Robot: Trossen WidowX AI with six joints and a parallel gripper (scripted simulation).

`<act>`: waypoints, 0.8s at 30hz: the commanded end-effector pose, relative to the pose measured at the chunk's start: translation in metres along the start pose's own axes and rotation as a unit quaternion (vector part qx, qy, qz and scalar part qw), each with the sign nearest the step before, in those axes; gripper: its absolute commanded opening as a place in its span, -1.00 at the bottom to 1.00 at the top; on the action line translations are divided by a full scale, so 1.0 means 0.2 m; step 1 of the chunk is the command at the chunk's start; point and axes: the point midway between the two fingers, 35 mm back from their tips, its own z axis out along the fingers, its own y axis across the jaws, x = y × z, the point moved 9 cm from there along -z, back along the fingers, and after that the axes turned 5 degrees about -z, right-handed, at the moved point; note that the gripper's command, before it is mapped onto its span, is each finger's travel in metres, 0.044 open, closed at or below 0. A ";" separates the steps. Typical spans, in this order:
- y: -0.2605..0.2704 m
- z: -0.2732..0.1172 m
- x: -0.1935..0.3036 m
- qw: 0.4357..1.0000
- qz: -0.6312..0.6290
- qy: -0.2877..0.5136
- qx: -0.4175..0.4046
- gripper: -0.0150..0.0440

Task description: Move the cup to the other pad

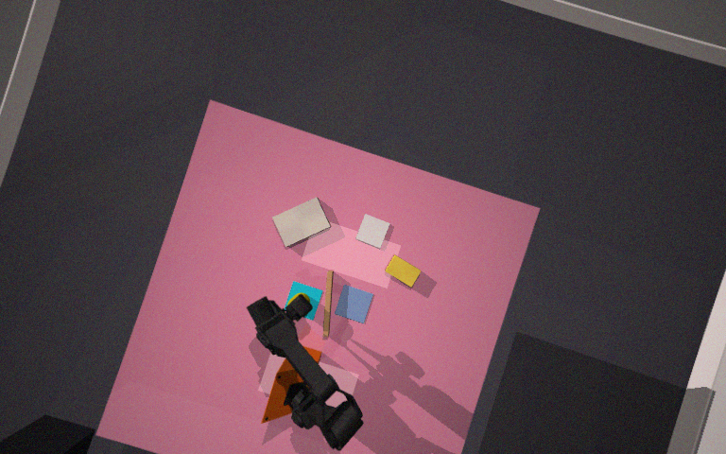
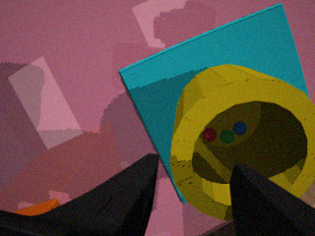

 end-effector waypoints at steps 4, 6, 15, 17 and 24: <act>0.00 -0.05 0.00 1.000 0.002 -0.003 -0.001 0.01; 0.00 -0.03 0.00 1.000 0.000 0.000 0.000 0.18; 0.00 -0.06 0.00 1.000 0.000 0.000 0.000 0.98; 0.00 -0.09 0.00 1.000 0.000 -0.001 0.000 1.00; 0.00 -0.26 0.00 1.000 0.001 -0.003 -0.001 1.00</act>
